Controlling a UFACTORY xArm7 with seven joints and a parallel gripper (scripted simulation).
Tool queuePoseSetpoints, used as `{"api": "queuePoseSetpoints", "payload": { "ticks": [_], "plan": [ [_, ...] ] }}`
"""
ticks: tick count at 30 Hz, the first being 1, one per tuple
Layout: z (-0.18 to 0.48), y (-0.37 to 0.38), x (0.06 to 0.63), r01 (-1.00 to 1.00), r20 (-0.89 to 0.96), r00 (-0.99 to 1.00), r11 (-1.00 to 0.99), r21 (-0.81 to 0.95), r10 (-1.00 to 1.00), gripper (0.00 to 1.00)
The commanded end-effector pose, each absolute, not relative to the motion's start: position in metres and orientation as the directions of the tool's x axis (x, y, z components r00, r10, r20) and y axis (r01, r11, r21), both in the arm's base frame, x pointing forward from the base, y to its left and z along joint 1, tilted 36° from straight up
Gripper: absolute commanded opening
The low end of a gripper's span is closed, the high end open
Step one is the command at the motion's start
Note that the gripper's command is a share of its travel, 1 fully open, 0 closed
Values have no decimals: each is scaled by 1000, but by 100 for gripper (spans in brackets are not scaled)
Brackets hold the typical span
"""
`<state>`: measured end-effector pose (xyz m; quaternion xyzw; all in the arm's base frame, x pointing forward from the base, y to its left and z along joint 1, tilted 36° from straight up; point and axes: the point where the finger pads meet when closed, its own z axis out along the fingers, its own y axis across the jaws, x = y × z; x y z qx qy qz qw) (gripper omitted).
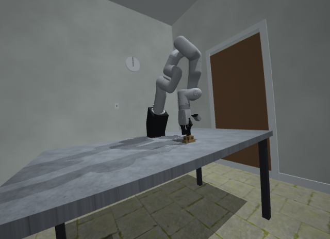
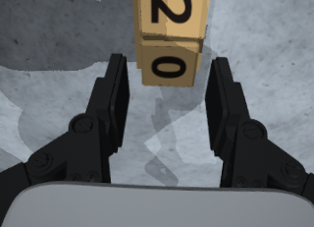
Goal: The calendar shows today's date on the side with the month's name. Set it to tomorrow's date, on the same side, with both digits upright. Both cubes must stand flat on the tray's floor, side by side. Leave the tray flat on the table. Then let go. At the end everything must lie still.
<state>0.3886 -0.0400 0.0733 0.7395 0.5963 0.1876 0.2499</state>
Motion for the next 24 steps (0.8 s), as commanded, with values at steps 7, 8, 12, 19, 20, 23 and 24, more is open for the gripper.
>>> {"api": "queuePoseSetpoints", "payload": {
  "ticks": [7, 8, 12, 19, 20, 23, 24],
  "plan": [
    [73, -40, 389, 788, -21, 219, -164, 594, 976, 49],
    [73, -40, 389, 788, -21, 219, -164, 594, 976, 49],
    [73, -40, 389, 788, -21, 219, -164, 594, 976, 49],
    [68, -41, 393, 788, -21, 219, -164, 594, 976, 49],
    [66, -41, 394, 788, -21, 219, -164, 594, 976, 49],
    [62, -42, 397, 788, -21, 219, -164, 594, 976, 49],
    [61, -42, 398, 788, -21, 219, -164, 594, 976, 49]
  ]
}}
